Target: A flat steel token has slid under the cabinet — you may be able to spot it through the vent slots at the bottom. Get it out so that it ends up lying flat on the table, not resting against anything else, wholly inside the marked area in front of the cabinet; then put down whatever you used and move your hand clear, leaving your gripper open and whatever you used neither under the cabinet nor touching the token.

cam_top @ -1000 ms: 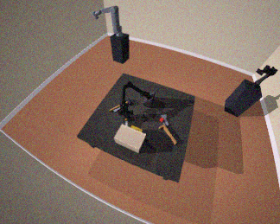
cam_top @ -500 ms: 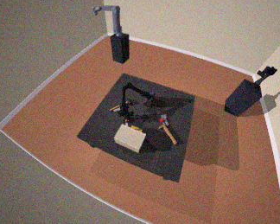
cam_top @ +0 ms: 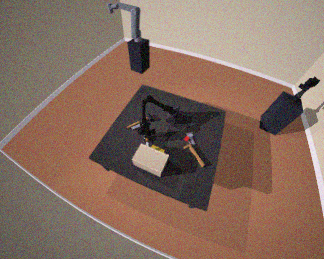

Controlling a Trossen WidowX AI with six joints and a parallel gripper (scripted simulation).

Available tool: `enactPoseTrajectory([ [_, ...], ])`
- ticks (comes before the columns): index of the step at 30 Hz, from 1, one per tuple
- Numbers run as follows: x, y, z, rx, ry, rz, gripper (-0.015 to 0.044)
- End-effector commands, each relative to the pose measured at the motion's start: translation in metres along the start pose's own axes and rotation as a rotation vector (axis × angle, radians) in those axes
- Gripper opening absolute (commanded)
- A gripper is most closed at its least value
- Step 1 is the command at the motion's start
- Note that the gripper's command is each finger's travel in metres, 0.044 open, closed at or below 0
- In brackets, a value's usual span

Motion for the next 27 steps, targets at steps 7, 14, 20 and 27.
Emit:
enactPoseTrajectory([
  [7,0.013,-0.001,0.002,-0.005,0.005,0.009,0.0000],
  [14,0.020,-0.001,0.004,-0.005,0.005,0.009,0.0000],
  [20,0.026,-0.001,0.005,-0.005,0.005,0.010,0.0000],
  [27,0.032,-0.001,0.006,-0.005,0.005,0.010,0.0000],
])
Point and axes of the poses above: the point midway between the two fingers, 35 mm back from their tips, its own y axis back along the fingers, its own x axis across the jaws, z = x × y, the point moved 8 cm from there along y, back along the fingers, and after that the axes turned 12 degrees about y, right-handed, at the moved point
